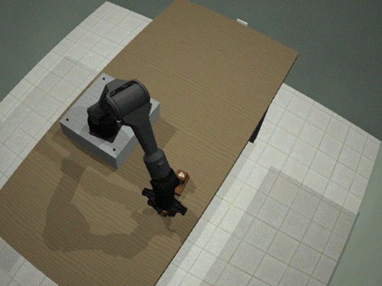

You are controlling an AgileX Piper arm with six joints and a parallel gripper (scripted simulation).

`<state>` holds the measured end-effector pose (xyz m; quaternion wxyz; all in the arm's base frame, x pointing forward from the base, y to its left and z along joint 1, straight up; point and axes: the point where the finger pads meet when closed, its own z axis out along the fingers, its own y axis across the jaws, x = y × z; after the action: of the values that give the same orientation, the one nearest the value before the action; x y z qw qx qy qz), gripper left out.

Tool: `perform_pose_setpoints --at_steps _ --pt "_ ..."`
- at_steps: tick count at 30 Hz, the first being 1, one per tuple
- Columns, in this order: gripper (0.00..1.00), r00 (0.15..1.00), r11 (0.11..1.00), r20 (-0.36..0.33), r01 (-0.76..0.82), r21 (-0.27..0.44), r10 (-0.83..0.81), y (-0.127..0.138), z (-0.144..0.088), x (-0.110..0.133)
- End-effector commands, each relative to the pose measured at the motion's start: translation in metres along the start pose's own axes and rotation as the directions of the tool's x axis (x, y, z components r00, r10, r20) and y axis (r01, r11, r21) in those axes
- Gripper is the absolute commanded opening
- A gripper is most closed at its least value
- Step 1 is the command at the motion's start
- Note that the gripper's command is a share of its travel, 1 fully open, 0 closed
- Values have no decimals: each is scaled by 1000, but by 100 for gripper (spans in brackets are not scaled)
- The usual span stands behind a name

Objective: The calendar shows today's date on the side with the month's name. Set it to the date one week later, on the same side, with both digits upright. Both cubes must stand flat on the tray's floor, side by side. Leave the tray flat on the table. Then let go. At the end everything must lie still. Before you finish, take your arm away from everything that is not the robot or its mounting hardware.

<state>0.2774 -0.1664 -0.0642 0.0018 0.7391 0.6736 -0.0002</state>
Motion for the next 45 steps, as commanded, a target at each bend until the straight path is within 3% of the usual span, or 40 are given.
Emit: perform_pose_setpoints --at_steps 1,25,26,45 --pt "62 1000 1000 0 -2 1 2 0 1 0" --pt "62 1000 1000 0 -2 1 2 0 1 0" --pt "36 1000 1000 0 -2 1 2 0 1 0" --pt "36 1000 1000 0 -2 1 2 0 1 0"
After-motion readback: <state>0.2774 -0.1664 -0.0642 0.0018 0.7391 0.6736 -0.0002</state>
